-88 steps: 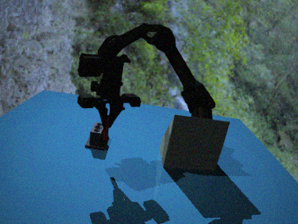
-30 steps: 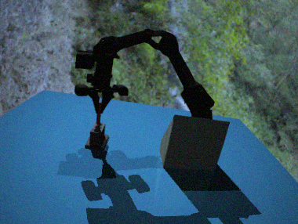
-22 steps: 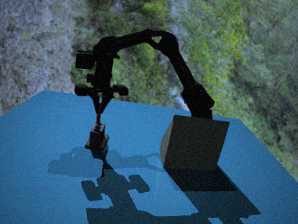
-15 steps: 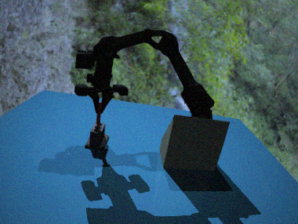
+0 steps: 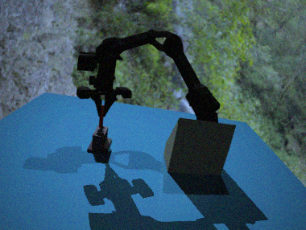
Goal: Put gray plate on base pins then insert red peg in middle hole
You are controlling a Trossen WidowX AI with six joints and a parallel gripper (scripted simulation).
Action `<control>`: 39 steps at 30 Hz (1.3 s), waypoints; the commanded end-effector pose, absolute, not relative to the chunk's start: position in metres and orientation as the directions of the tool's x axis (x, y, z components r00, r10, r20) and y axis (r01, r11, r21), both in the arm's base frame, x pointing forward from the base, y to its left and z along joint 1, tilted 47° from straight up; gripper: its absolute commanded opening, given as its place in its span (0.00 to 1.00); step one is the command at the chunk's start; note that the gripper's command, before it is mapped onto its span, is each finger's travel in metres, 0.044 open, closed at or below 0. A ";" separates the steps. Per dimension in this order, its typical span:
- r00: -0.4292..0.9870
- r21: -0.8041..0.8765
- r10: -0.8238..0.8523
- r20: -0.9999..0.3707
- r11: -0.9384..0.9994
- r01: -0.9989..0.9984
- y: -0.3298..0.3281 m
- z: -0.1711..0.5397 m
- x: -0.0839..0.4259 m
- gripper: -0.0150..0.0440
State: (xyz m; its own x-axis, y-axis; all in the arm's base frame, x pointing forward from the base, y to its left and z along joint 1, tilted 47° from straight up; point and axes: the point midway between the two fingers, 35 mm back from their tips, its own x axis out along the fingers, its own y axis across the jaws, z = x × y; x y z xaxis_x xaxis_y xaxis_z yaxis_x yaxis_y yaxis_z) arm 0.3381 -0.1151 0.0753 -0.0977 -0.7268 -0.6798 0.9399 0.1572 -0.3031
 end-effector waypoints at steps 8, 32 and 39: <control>-0.096 -0.304 -0.727 -0.680 0.161 0.939 -0.113 0.074 0.337 0.25; -0.094 -0.306 -0.730 -0.677 0.163 0.938 -0.127 0.066 0.335 0.25; -0.099 -0.308 -0.727 -0.679 0.160 0.938 -0.125 0.065 0.335 0.25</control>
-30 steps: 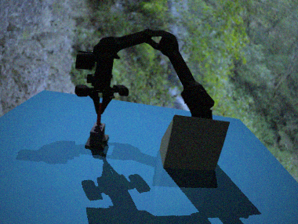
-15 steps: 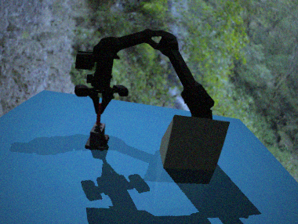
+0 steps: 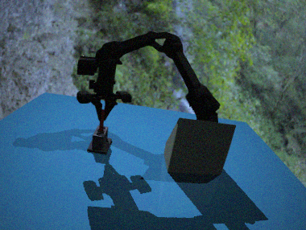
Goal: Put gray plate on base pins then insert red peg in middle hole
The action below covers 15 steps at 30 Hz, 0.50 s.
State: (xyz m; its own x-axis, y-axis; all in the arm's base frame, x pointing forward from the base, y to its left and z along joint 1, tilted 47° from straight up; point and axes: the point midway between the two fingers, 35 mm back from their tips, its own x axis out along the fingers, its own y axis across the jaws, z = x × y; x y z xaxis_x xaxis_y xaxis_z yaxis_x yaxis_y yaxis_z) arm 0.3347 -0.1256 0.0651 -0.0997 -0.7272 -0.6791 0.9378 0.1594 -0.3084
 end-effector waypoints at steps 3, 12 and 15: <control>-0.099 -0.308 -0.727 -0.679 0.160 0.938 -0.125 0.065 0.335 0.25; -0.099 -0.308 -0.727 -0.679 0.160 0.938 -0.126 0.065 0.335 0.25; -0.099 -0.308 -0.727 -0.679 0.160 0.938 -0.126 0.065 0.336 0.25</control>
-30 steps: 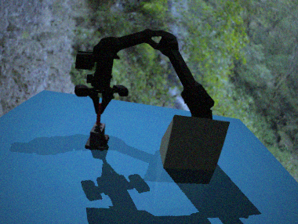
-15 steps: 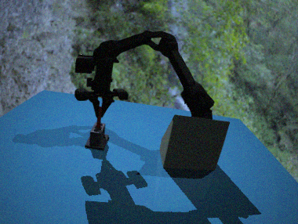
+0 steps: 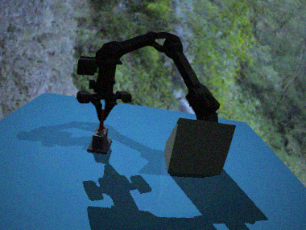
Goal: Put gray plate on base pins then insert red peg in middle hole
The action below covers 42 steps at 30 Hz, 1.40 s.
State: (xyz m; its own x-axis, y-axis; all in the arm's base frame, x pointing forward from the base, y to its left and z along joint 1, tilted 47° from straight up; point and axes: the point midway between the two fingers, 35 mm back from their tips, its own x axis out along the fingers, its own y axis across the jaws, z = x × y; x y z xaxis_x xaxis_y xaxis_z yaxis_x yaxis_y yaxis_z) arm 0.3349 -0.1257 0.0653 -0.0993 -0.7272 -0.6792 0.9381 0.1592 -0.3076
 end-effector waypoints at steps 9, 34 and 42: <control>-0.099 -0.308 -0.727 -0.679 0.160 0.938 -0.128 0.065 0.337 0.25; -0.098 -0.306 -0.727 -0.679 0.158 0.939 -0.127 0.066 0.336 0.51; -0.094 -0.306 -0.730 -0.677 0.163 0.938 -0.123 0.068 0.336 0.51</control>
State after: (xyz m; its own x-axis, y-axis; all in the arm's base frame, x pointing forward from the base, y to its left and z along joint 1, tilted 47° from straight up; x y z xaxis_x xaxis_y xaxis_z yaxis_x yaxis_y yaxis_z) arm 0.3356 -0.1254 0.0657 -0.1001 -0.7271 -0.6792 0.9361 0.1625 -0.3119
